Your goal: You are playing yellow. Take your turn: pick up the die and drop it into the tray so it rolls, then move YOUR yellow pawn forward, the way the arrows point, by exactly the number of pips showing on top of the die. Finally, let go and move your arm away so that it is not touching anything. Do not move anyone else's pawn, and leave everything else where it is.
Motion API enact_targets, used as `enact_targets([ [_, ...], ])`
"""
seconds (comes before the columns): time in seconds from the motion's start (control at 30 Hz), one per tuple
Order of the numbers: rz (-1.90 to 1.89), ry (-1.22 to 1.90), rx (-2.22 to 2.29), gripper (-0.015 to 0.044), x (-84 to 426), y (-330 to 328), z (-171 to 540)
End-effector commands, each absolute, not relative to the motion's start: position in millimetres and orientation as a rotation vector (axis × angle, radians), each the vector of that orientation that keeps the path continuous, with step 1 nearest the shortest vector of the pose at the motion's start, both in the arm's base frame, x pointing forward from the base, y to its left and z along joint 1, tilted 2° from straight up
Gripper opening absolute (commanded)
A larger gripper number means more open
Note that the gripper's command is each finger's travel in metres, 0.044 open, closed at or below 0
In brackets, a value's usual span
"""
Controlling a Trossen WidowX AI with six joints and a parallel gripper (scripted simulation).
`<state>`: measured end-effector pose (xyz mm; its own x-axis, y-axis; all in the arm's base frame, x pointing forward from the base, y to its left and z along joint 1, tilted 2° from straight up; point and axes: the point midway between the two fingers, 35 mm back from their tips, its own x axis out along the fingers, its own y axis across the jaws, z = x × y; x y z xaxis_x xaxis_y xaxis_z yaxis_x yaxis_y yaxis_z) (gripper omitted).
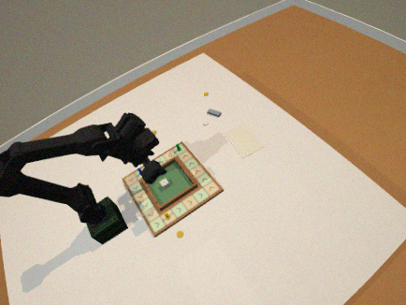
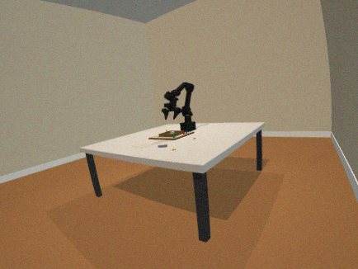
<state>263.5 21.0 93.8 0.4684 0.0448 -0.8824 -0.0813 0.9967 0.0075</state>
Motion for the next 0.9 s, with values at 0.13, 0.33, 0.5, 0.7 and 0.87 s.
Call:
enact_targets([
  [0.13, 0.066, 1.438, -0.052, 0.044, 271, 21, 69],
  [0.33, 0.07, 1.475, -0.05, 0.044, 273, 22, 67],
  [0.5, 0.069, 1.51, -0.078, 0.0309, 259, -25, 53],
  [0.7, 0.089, 1.572, -0.104, 0.02, 220, -88, 33],
  [0.87, 0.095, 1.58, -0.106, 0.02, 214, -97, 30],
])
